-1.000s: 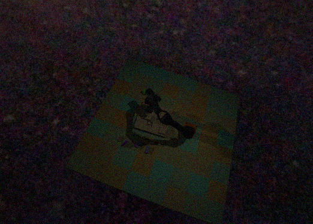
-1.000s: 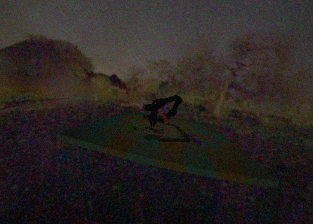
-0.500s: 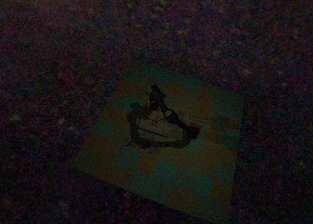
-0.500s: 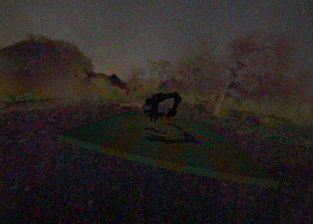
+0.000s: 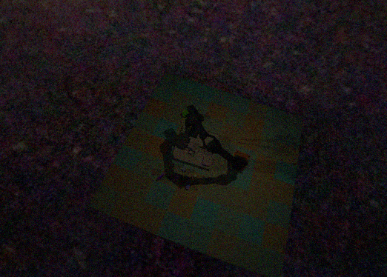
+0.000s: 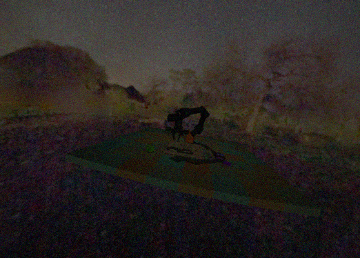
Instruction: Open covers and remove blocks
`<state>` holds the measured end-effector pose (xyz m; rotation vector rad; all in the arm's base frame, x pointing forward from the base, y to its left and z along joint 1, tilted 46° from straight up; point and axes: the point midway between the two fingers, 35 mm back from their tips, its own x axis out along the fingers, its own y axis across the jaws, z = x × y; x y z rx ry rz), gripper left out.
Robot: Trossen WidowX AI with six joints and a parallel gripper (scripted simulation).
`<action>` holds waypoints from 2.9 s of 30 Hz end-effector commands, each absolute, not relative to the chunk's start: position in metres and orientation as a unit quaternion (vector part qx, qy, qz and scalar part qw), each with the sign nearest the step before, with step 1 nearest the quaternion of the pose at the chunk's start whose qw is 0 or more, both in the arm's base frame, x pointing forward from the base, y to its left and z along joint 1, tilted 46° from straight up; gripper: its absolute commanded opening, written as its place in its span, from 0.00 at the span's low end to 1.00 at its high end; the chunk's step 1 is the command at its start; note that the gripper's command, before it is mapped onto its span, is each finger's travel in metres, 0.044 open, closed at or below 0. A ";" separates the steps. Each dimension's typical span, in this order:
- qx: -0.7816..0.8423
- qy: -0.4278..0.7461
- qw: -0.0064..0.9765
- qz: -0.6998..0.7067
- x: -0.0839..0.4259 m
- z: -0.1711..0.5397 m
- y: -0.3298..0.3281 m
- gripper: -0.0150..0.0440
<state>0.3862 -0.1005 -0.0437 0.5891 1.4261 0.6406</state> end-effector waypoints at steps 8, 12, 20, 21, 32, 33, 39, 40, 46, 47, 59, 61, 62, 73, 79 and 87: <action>0.204 0.608 0.690 0.336 0.386 -0.047 -0.098 0.50; 0.182 0.597 0.696 0.355 0.386 -0.048 -0.097 0.50; 0.138 0.574 0.706 0.391 0.387 -0.050 -0.095 0.50; 0.133 0.571 0.707 0.395 0.387 -0.050 -0.095 0.50; 0.072 0.535 0.716 0.443 0.387 -0.053 -0.092 0.50; 0.067 0.531 0.717 0.447 0.387 -0.053 -0.092 0.50; 0.033 0.510 0.719 0.471 0.387 -0.055 -0.090 0.50; 0.028 0.506 0.719 0.475 0.387 -0.055 -0.090 0.50; -0.006 0.483 0.720 0.498 0.387 -0.057 -0.088 0.50; -0.011 0.480 0.720 0.502 0.387 -0.057 -0.088 0.50; -0.078 0.431 0.716 0.544 0.387 -0.060 -0.085 0.50; -0.089 0.422 0.714 0.551 0.387 -0.060 -0.084 0.50; -0.095 0.418 0.714 0.554 0.387 -0.060 -0.084 0.50; -0.155 0.369 0.703 0.588 0.387 -0.063 -0.081 0.50; -0.188 0.341 0.695 0.605 0.387 -0.064 -0.080 0.50; -0.212 0.320 0.688 0.616 0.387 -0.065 -0.078 0.50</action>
